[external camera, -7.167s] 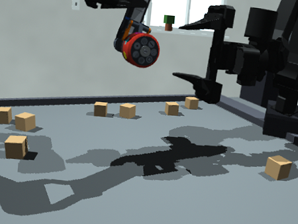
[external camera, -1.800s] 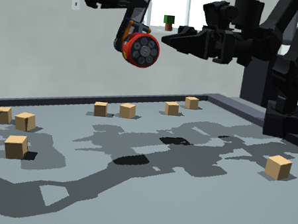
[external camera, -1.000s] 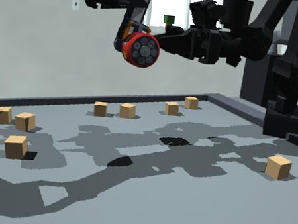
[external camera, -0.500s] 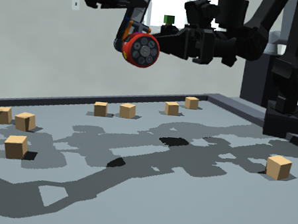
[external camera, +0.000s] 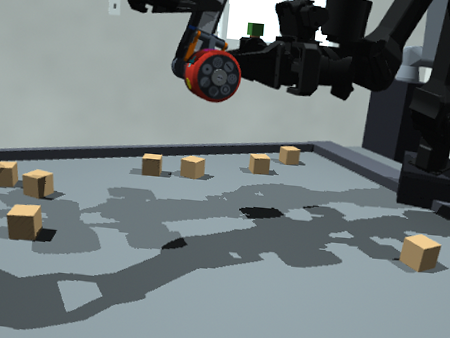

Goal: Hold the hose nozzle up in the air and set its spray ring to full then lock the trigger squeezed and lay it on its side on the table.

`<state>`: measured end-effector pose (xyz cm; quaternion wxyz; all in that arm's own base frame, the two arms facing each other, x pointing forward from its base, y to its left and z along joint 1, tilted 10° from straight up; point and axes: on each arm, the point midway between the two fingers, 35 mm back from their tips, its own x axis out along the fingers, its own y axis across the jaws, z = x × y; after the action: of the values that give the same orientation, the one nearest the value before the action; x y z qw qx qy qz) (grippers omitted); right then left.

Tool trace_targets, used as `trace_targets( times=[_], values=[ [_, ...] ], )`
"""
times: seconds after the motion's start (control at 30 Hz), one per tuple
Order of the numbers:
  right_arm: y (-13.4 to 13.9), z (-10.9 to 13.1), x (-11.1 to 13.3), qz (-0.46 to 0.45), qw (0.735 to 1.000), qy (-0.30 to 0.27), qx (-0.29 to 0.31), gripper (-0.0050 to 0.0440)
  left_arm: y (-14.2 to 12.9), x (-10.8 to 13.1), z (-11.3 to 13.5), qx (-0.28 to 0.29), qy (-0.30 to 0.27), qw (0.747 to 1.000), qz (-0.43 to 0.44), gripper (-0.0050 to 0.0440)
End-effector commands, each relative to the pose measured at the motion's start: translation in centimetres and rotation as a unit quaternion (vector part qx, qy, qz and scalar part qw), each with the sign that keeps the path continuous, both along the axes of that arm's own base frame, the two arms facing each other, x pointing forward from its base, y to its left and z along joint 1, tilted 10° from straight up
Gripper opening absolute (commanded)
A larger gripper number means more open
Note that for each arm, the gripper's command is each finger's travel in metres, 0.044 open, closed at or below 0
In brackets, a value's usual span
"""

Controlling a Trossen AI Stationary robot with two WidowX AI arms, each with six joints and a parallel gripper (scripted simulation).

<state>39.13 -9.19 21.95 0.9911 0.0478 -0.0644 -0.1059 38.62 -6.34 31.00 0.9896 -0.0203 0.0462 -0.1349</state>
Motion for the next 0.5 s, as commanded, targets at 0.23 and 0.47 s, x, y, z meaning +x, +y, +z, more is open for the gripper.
trace_targets(
  times=[0.23, 0.47],
  values=[
    [-0.9, 0.5, -0.3, -0.001, 1.0, -0.009, -0.002, 0.0173, 0.0, -0.2, 1.7, -0.004, -0.022, 1.0, 0.001, 0.0173],
    [-1.6, 0.4, -0.6, 0.007, 1.0, -0.007, -0.005, 0.0173, 0.0, -0.2, 1.7, -0.004, -0.022, 1.0, 0.001, 0.0173]
  ],
)
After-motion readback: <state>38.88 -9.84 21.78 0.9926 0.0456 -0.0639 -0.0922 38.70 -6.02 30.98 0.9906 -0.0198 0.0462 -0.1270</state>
